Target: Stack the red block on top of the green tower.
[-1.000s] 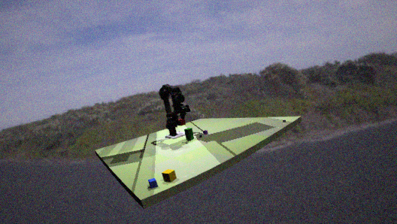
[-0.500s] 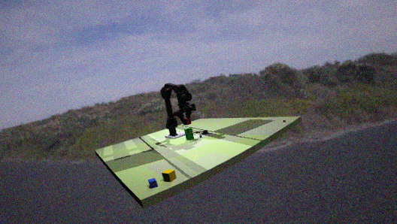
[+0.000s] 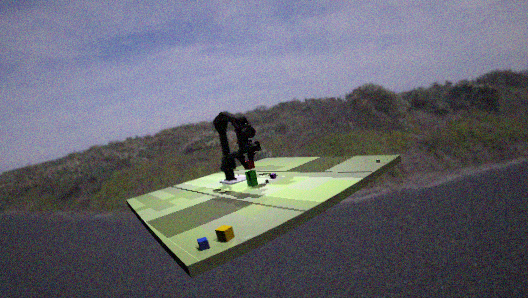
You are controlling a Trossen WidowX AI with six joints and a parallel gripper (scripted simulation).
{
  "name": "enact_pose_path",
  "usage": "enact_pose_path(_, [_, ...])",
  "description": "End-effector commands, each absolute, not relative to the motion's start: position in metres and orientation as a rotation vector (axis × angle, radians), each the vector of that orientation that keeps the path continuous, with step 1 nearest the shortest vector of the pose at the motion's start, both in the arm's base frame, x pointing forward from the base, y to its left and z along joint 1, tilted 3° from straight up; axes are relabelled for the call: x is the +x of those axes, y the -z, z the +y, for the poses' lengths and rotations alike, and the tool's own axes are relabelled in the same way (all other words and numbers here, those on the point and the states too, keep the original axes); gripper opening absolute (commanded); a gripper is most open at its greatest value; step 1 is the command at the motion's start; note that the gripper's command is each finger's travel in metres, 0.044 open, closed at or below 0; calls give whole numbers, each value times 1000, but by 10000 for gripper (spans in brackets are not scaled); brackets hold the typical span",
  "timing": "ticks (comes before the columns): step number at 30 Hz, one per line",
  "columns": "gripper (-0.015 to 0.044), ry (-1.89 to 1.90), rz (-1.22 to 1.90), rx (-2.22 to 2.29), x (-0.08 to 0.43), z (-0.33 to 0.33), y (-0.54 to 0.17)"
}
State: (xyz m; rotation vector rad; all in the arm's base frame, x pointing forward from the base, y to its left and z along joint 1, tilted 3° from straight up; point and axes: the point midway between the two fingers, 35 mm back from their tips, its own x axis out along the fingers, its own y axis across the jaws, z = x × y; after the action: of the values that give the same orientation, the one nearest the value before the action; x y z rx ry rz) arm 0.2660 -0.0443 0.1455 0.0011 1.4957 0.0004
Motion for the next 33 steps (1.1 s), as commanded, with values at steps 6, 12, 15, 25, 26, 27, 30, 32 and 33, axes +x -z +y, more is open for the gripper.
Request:
enact_pose_path(6, [0,4,1501,3,265,-44,-132])
enact_pose_path(12, [0,4,1501,3,265,-44,-132])
enact_pose_path(15, [0,4,1501,3,265,-44,-132])
enact_pose_path(25, [0,4,1501,3,265,-44,-131])
enact_pose_path(26, [0,4,1501,3,265,-44,-131])
enact_pose_path(27, [0,4,1501,3,265,-44,-131])
enact_pose_path(30, [0,4,1501,3,265,-44,-131])
enact_pose_path(32, [0,4,1501,3,265,-44,-131])
enact_pose_path(33, [0,4,1501,3,265,-44,-131])
